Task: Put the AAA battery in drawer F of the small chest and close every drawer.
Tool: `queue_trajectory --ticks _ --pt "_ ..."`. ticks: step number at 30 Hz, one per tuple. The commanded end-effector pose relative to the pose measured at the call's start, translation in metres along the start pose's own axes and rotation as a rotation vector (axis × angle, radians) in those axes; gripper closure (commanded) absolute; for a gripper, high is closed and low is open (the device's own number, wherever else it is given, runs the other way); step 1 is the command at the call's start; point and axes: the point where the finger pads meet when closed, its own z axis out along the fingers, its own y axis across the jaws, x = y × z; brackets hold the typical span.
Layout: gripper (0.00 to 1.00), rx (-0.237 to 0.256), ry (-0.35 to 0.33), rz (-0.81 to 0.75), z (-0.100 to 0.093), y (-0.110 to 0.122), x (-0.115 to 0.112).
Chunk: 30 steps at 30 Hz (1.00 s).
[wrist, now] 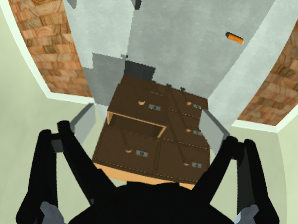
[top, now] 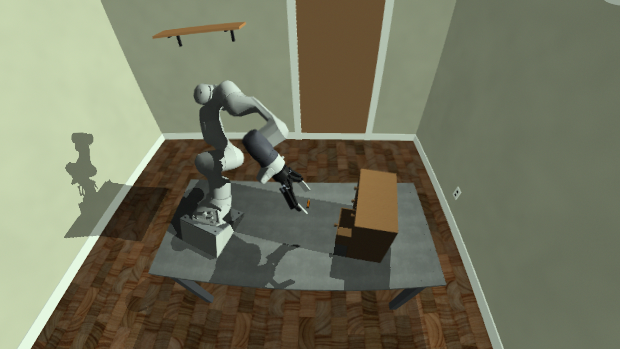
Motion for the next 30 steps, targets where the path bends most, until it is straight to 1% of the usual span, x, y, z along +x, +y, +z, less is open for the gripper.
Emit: queue_trajectory --ticks 1,7,13,15,18,21,30 --pt "0.00 -0.057 0.220 0.162 0.003 0.014 0.006" --pt "0.00 -0.073 0.376 0.153 -0.002 0.013 0.003" --pt "0.00 -0.096 0.528 0.187 -0.006 0.012 0.001" --pt "0.00 -0.096 0.528 0.187 -0.006 0.012 0.001" --pt "0.00 -0.100 0.560 0.189 -0.007 0.012 0.000" --pt "0.00 -0.101 0.577 0.188 -0.007 0.012 0.000" --pt "0.00 -0.102 0.584 0.188 -0.007 0.012 0.000"
